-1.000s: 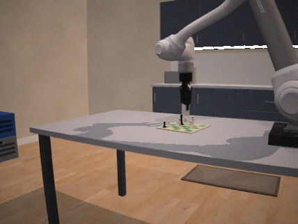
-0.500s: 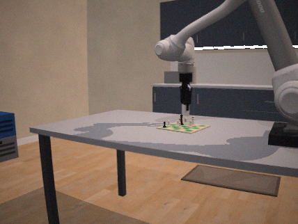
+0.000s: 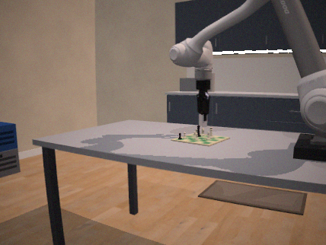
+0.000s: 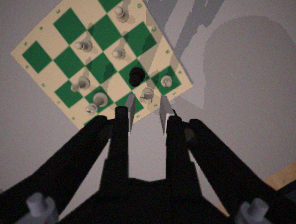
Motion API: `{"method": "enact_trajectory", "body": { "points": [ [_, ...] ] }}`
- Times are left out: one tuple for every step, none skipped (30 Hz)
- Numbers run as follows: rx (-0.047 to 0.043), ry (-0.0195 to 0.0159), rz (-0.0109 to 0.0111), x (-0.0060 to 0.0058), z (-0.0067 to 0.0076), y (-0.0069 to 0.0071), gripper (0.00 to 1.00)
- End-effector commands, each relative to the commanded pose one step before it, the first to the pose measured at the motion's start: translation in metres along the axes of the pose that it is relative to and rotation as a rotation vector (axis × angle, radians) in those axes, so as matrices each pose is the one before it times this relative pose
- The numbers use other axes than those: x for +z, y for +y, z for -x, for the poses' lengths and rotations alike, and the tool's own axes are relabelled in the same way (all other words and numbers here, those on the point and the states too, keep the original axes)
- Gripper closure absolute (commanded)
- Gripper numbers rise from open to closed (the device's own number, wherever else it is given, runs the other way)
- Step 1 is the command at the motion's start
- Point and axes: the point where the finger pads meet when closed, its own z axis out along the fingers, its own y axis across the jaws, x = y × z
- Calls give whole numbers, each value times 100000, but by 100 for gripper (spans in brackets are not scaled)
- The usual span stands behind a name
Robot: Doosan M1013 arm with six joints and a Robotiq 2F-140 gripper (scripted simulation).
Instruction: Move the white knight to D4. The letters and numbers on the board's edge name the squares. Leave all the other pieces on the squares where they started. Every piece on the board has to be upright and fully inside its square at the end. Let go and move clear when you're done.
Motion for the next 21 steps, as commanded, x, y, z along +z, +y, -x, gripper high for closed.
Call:
{"method": "enact_trajectory", "body": {
  "points": [
    [-2, 22, -1, -12, -3, -2, 77],
    [0, 0, 0, 0, 0, 0, 77],
    [0, 0, 0, 0, 0, 0, 77],
    [0, 0, 0, 0, 0, 0, 77],
    [0, 0, 0, 0, 0, 0, 77],
    [0, 0, 0, 0, 0, 0, 77],
    [0, 0, 0, 0, 0, 0, 77],
    [0, 0, 0, 0, 0, 0, 77],
    [0, 0, 0, 0, 0, 0, 77],
    [0, 0, 0, 0, 0, 0, 77],
    [0, 0, 0, 0, 0, 0, 77],
    [0, 0, 0, 0, 0, 0, 77],
    [0, 0, 0, 1, 0, 0, 77],
    [0, 0, 0, 8, 0, 0, 77],
    [0, 0, 0, 21, 0, 0, 77],
    [0, 0, 0, 0, 0, 0, 77],
    [0, 0, 0, 0, 0, 0, 77],
    [0, 0, 0, 38, 0, 0, 77],
    [0, 0, 0, 59, 0, 0, 77],
    [0, 0, 0, 81, 0, 0, 77],
    [0, 0, 0, 104, 0, 0, 77]
  ]
}}
